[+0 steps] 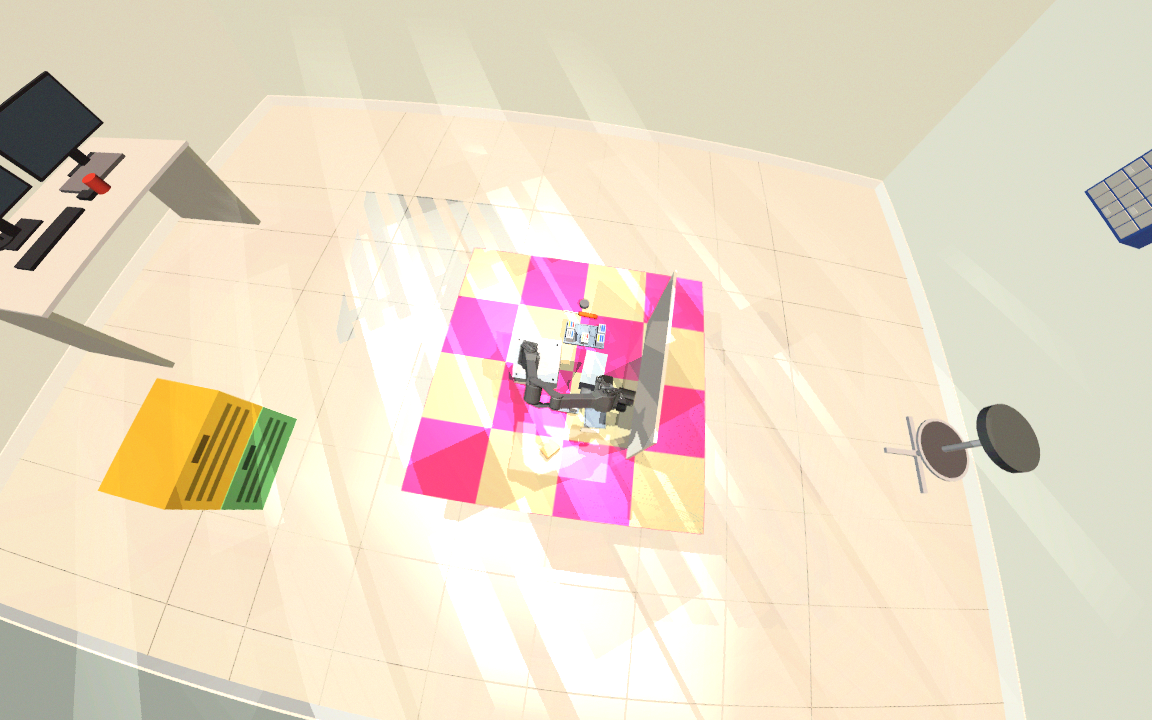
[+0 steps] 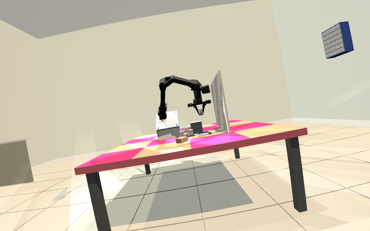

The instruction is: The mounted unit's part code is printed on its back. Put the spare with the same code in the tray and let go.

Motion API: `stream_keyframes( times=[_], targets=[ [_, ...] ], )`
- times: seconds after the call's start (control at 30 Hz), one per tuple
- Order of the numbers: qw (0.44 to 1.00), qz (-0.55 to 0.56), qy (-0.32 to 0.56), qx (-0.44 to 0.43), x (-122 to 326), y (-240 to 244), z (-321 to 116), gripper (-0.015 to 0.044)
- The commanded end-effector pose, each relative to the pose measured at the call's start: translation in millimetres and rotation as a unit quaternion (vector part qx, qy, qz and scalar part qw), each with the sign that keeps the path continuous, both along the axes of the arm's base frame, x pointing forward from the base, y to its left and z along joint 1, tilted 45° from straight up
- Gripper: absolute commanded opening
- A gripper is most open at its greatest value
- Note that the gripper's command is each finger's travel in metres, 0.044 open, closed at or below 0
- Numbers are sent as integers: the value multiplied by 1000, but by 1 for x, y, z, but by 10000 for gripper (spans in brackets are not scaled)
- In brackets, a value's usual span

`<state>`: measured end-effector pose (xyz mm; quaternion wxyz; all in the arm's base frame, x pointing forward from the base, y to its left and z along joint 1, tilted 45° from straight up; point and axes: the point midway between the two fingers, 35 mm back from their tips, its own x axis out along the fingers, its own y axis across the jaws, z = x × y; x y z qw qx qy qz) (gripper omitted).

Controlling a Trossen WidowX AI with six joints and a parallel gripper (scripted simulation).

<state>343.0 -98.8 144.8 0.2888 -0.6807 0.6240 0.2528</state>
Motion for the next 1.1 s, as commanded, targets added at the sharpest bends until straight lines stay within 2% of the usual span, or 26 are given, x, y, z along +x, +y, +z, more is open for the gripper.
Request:
stream_keyframes(
  times=[0.0, 1.07],
  targets=[
    [1000, 2, 6, 0, 0, -2, -5, 0],
    [1000, 1, 6, 2, 8, -25, -31, 0]
  ],
)
